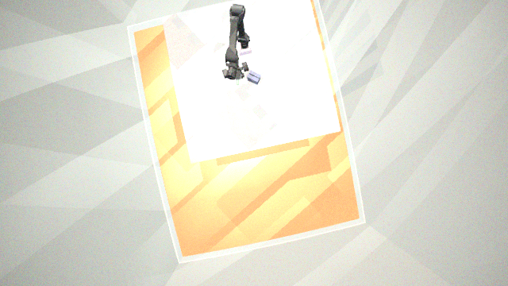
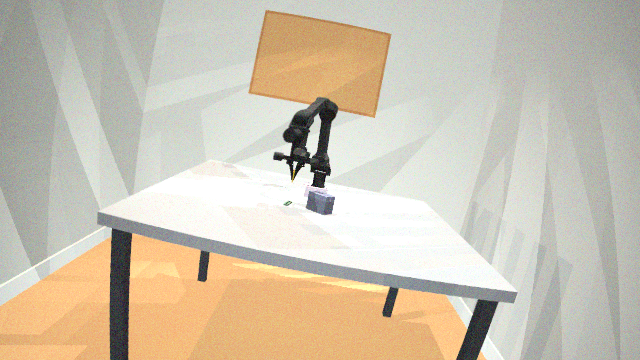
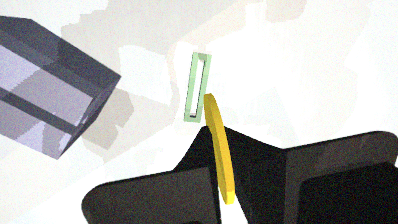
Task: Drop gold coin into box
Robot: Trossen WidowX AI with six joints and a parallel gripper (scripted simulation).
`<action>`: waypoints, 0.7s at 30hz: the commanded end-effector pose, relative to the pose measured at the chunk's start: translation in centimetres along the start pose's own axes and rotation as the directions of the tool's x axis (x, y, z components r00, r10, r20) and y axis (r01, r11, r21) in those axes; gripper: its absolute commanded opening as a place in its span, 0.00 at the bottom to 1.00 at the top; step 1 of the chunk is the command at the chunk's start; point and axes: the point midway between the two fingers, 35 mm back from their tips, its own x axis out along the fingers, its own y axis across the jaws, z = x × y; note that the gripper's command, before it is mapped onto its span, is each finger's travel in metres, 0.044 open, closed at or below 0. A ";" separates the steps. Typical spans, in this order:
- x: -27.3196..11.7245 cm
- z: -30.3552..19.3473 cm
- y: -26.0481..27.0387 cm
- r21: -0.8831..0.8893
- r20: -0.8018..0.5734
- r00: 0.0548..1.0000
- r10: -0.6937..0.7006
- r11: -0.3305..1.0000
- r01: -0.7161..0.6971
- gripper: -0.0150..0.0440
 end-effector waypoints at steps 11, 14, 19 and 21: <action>-0.3 0.2 0.3 -0.447 0.008 1.000 0.000 0.894 0.004 0.25; -0.3 0.3 0.4 -0.536 0.008 1.000 0.000 0.844 0.005 0.25; -0.3 0.3 0.5 -0.672 0.008 1.000 0.000 0.741 0.005 0.25; -0.3 0.4 0.5 -0.704 0.008 1.000 0.000 0.710 0.006 0.25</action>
